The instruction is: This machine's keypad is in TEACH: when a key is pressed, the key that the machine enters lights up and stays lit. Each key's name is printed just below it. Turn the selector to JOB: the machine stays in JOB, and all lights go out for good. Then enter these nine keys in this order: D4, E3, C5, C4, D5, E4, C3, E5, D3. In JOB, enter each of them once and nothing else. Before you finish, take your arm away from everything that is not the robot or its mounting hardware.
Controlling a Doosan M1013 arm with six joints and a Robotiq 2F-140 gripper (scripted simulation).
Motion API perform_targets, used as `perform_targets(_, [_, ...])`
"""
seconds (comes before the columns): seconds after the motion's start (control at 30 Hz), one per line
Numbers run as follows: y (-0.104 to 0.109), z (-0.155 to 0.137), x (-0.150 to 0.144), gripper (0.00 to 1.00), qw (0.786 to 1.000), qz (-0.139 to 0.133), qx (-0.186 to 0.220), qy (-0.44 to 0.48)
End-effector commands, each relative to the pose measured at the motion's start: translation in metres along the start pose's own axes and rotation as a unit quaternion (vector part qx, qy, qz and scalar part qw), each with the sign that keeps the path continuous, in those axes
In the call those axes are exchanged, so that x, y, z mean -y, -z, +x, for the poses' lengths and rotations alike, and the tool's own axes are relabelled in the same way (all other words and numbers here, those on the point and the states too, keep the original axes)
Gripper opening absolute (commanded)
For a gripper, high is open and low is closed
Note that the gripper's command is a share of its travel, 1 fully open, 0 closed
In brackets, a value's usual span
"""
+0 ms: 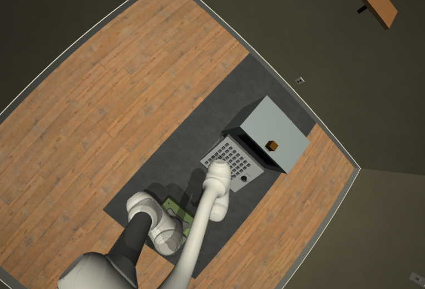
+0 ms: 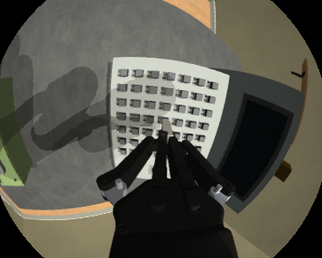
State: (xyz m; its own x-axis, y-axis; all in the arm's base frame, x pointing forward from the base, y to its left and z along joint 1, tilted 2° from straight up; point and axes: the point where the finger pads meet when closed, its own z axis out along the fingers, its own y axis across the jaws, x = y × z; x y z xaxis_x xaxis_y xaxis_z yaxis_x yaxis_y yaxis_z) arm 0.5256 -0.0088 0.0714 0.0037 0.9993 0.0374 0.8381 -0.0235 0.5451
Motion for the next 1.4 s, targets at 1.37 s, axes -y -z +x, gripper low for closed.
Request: perform_targets(1.37, [-0.021,0.000,0.000,0.00,1.000,0.000,0.000,0.000])
